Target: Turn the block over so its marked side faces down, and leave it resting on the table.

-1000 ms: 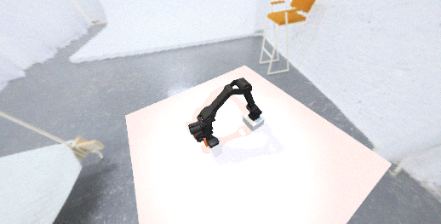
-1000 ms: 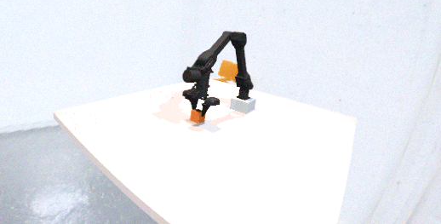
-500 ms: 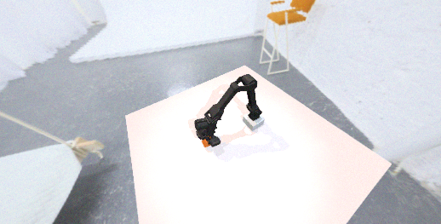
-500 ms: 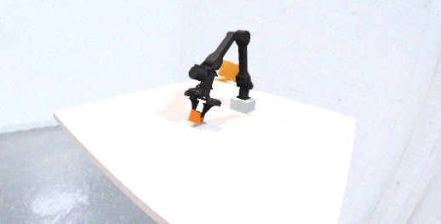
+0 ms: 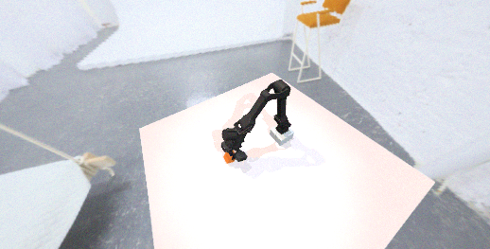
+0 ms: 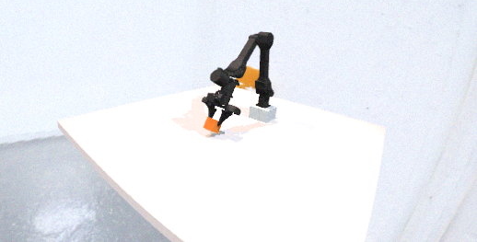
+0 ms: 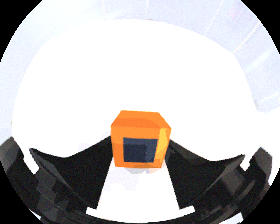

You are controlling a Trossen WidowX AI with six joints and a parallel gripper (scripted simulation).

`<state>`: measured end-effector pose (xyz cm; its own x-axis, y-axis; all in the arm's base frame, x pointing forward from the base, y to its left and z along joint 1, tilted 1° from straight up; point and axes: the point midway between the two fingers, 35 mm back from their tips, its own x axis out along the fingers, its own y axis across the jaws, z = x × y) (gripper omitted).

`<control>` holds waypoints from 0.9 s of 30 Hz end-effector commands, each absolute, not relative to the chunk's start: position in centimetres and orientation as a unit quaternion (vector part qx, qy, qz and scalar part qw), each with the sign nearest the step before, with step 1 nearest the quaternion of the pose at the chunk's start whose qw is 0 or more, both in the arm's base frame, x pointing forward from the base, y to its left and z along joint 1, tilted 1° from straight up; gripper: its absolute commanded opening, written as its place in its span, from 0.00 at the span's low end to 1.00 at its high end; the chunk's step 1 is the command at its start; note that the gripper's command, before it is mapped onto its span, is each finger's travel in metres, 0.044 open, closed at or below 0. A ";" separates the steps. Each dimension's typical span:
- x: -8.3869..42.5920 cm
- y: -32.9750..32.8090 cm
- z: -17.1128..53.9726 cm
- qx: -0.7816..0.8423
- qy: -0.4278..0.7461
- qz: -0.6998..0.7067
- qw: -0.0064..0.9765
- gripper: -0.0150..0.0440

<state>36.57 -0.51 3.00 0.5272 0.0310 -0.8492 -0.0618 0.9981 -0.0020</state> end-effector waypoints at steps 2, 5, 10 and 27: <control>37.0 -0.4 2.4 -0.015 0.461 0.030 0.887 0.25; 37.3 -0.4 1.7 -0.014 0.442 0.030 0.897 0.25; 37.7 -0.5 0.9 -0.012 0.409 0.031 0.912 0.25; 37.2 -0.5 -0.4 -0.008 0.295 0.032 0.955 0.25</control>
